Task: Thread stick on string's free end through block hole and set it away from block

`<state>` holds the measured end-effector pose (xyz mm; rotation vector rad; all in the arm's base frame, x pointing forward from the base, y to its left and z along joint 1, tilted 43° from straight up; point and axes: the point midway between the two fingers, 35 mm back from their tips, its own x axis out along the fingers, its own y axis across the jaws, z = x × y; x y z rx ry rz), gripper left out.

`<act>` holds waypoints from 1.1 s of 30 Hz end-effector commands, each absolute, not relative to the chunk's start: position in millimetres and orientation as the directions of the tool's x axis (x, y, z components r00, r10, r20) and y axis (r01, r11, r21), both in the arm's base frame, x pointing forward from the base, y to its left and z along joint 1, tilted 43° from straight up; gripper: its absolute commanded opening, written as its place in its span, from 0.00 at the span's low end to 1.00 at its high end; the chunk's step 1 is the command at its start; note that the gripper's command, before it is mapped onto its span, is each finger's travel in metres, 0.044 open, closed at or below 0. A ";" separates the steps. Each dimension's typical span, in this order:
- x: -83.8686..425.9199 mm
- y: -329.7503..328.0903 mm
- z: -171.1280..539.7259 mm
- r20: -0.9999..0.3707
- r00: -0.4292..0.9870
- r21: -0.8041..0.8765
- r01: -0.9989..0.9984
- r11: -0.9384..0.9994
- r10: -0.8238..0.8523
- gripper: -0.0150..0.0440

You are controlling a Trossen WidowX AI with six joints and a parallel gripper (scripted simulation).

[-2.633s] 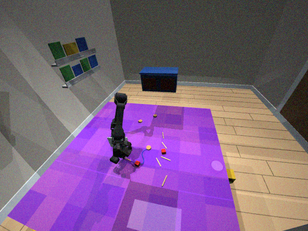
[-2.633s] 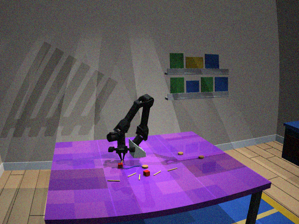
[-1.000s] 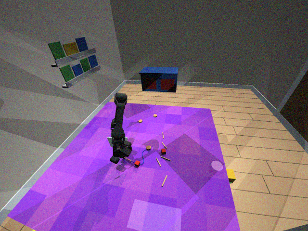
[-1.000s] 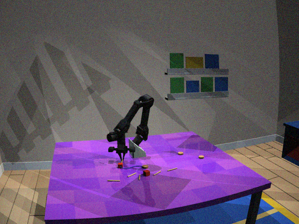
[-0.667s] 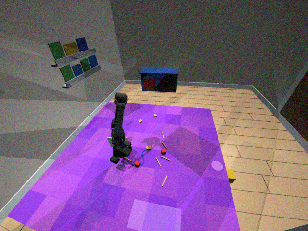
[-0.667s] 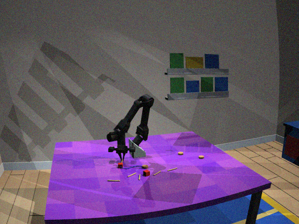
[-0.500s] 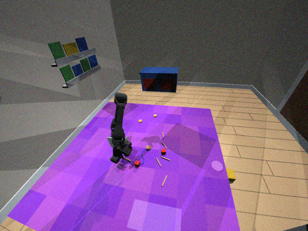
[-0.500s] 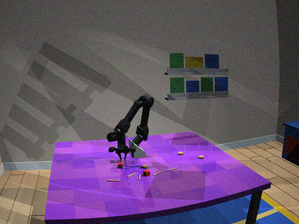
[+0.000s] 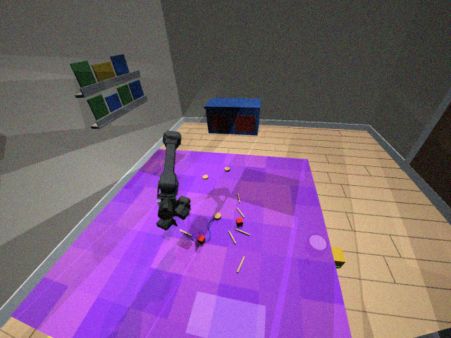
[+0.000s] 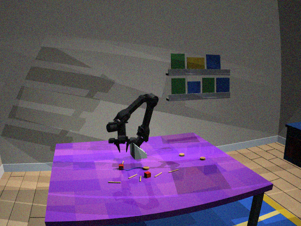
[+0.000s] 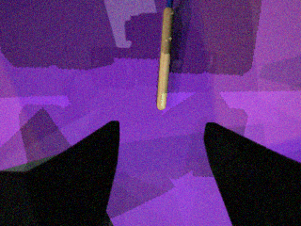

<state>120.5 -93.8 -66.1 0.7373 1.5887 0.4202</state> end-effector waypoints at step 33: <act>124.4 -112.1 -47.3 -0.744 -0.017 0.649 0.218 0.729 0.668 1.00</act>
